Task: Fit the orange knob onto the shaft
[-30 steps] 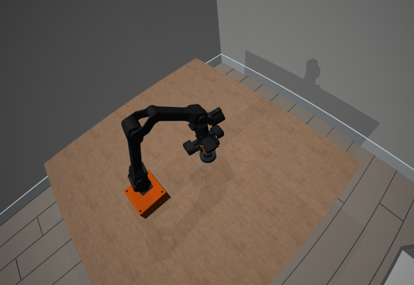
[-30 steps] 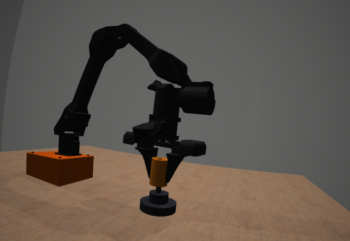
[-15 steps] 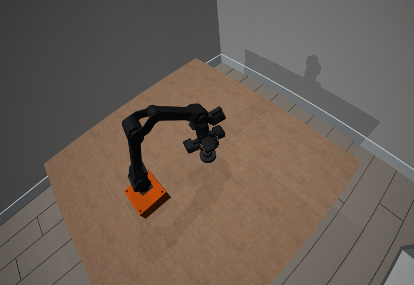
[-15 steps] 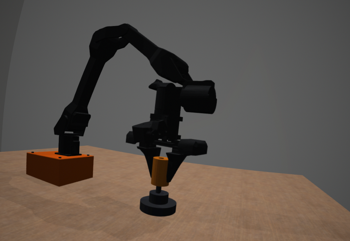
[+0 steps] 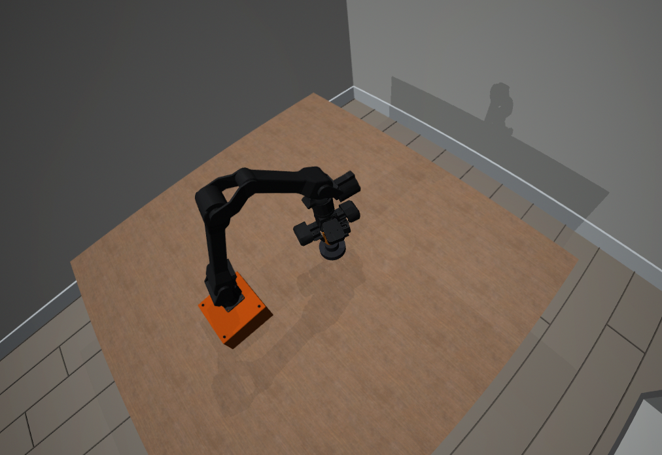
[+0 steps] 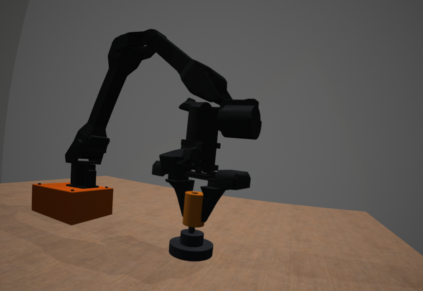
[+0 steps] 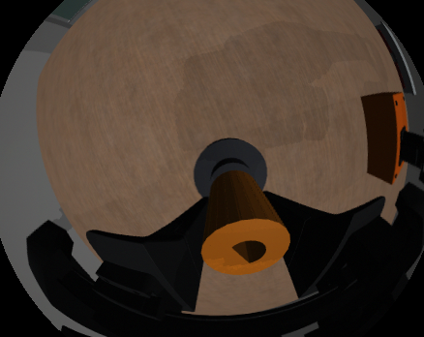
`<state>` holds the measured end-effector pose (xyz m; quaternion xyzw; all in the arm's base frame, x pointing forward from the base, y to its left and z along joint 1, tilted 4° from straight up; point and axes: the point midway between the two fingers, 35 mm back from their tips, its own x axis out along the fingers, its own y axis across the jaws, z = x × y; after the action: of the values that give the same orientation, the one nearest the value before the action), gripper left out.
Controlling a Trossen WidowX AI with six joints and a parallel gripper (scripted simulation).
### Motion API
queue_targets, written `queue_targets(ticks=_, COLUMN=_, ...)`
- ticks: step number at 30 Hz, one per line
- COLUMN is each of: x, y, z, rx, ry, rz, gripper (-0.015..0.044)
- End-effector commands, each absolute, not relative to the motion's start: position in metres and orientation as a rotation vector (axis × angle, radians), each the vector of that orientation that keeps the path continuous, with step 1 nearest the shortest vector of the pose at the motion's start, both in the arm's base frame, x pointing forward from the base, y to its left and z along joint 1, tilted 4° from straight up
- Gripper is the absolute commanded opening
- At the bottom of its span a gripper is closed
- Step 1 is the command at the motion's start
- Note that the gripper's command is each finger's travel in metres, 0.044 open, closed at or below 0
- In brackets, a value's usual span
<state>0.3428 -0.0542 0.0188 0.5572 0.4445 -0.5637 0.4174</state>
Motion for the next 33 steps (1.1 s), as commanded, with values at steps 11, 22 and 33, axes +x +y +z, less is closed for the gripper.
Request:
queue_targets(ticks=11, x=0.342, y=-0.054, z=0.017, rx=1.398, ry=1.115, rz=-1.415, gripper=0.0)
queue_targets(ticks=22, x=0.34, y=-0.054, z=0.013, rx=1.39, ry=1.121, rz=-1.407, gripper=0.0)
queue_targets(ticks=33, x=0.34, y=-0.054, z=0.006, rx=1.444, ry=1.077, rz=-1.464, gripper=0.0)
